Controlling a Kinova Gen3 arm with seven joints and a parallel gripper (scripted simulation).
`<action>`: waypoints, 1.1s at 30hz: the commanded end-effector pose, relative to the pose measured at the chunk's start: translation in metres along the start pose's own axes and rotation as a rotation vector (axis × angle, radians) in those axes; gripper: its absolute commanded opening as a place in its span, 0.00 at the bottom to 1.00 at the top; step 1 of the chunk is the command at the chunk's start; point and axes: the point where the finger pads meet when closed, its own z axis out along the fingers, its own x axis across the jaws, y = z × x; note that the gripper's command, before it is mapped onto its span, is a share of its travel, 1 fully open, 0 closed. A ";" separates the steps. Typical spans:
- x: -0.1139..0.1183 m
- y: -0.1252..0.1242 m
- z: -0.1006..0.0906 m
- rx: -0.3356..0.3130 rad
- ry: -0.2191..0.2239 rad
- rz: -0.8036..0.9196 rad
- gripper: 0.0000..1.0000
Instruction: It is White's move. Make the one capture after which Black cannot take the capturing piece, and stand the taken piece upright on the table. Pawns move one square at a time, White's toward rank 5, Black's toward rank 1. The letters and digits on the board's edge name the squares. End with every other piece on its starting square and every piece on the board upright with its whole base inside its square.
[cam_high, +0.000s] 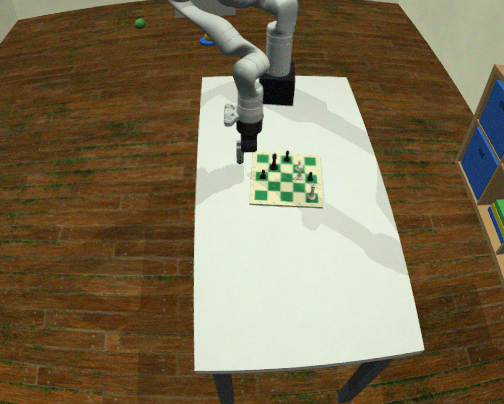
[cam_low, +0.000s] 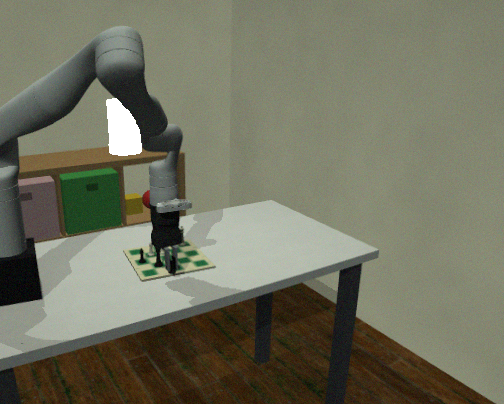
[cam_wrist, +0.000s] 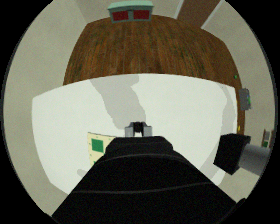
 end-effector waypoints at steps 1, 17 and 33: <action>0.003 0.008 0.014 -0.013 0.012 -0.008 0.00; 0.003 0.008 0.027 -0.013 0.012 -0.008 0.00; 0.003 0.008 0.027 -0.013 0.012 -0.008 0.00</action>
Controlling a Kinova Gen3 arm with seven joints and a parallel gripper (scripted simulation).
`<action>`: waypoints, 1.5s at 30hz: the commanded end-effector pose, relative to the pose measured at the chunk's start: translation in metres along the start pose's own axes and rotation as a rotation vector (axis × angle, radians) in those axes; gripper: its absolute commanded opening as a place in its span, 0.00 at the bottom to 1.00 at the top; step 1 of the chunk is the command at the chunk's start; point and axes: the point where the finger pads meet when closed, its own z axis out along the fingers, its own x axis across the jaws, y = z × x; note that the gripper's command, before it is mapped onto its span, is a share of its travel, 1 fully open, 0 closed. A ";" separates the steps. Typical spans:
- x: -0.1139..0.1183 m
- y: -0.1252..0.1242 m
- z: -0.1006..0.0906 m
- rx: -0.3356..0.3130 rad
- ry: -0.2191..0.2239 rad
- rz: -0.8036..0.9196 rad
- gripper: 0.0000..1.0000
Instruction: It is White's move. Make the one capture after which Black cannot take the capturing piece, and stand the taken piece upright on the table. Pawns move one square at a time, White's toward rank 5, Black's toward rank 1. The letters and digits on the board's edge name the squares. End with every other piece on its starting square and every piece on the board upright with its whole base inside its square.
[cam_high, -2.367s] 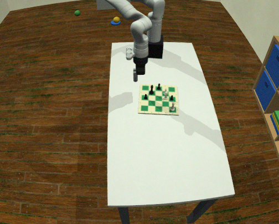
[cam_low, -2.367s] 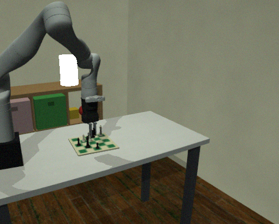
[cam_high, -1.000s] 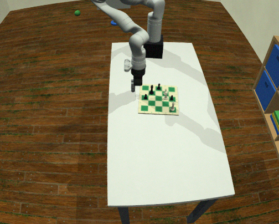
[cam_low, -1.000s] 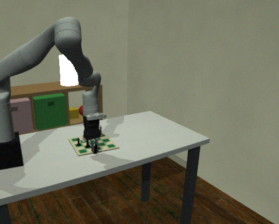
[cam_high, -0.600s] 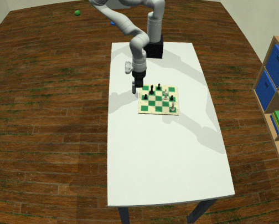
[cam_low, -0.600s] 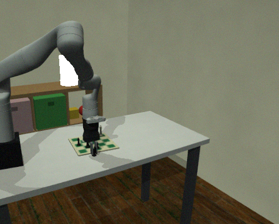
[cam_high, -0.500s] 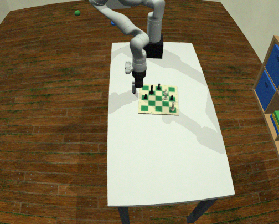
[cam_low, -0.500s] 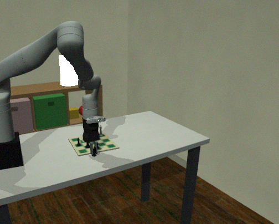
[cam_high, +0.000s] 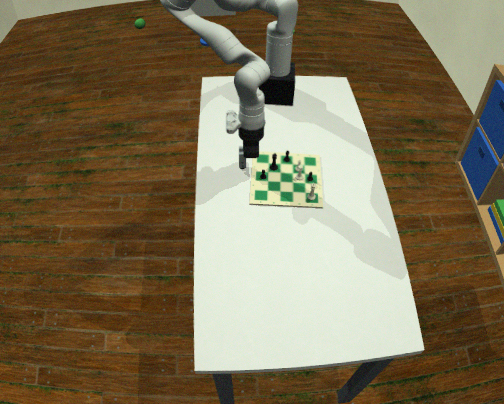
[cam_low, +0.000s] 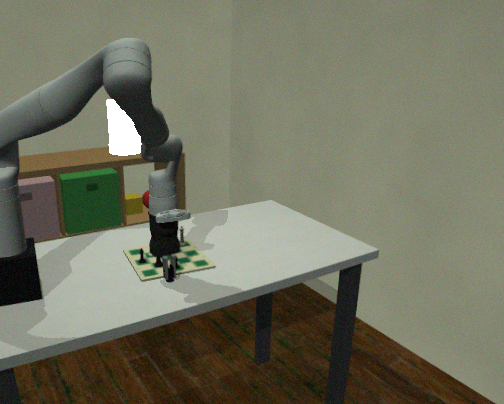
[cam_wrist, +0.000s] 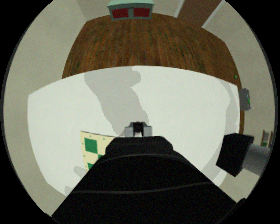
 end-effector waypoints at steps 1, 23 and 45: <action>-0.001 0.000 -0.001 0.001 -0.001 0.000 0.00; -0.001 0.000 0.000 0.001 -0.001 0.000 0.00; -0.001 0.000 0.003 0.001 -0.001 0.000 0.00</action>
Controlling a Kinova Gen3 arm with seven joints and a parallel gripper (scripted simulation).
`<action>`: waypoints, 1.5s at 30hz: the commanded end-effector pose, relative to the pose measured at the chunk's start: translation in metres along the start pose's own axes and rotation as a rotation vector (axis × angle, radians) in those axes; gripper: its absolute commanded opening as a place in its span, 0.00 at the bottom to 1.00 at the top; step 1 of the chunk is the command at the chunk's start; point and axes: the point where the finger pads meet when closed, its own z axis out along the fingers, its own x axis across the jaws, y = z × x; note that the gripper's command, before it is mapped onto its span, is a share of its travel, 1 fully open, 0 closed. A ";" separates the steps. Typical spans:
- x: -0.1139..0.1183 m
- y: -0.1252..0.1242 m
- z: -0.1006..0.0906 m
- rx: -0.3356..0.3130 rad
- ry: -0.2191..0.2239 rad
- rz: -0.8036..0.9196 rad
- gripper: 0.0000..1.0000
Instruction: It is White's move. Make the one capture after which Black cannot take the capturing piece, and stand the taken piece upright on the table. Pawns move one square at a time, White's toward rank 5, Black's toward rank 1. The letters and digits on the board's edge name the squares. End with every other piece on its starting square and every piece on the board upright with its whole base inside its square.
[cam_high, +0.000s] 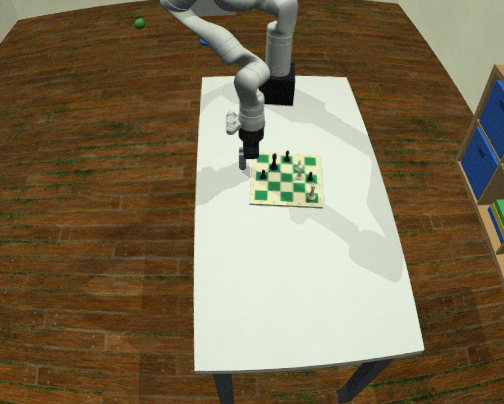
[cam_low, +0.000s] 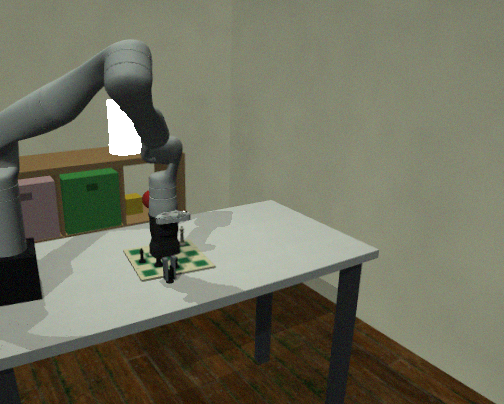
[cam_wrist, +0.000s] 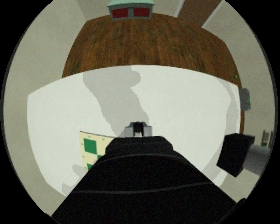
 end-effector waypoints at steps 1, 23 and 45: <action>-0.001 0.000 -0.001 0.001 -0.001 0.000 0.00; -0.001 0.000 -0.001 0.001 -0.001 0.000 0.00; -0.001 0.000 -0.001 0.001 -0.001 0.000 0.73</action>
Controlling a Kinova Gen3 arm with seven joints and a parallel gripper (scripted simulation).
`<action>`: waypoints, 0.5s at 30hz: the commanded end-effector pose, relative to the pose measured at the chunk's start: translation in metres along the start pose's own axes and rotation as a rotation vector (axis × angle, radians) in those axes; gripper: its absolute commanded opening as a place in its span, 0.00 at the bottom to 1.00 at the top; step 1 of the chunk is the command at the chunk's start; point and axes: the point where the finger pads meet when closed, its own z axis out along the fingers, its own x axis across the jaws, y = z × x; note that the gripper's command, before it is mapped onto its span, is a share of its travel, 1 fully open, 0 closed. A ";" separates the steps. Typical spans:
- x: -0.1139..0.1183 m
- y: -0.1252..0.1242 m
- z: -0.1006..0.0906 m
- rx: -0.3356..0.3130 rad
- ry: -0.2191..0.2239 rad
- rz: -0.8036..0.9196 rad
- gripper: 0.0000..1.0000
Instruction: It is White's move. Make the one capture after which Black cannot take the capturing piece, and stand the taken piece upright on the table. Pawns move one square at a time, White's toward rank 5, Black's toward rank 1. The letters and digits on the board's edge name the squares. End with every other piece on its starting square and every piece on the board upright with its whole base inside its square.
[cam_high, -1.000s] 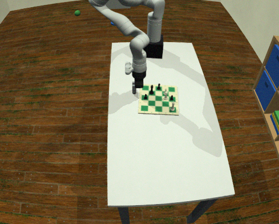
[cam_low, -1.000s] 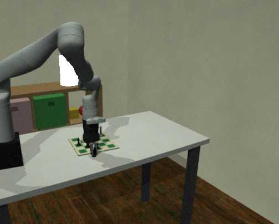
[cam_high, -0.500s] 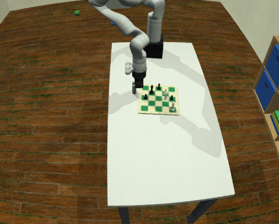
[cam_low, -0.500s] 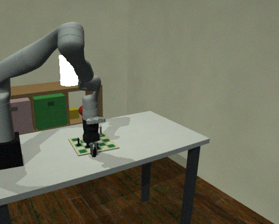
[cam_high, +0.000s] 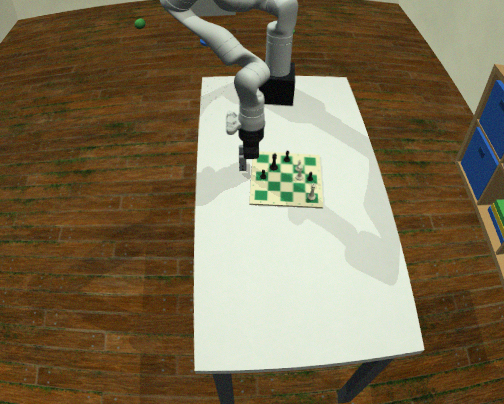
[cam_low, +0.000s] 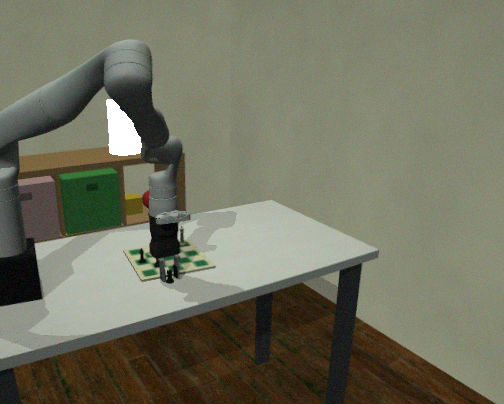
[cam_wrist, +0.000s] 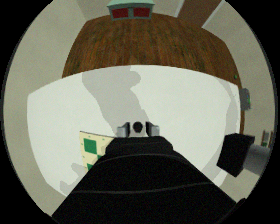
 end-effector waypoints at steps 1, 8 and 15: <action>-0.001 0.000 -0.001 0.001 -0.001 0.000 0.73; -0.001 0.000 -0.001 0.001 -0.001 0.000 0.73; -0.001 0.000 -0.006 0.001 -0.001 0.000 0.73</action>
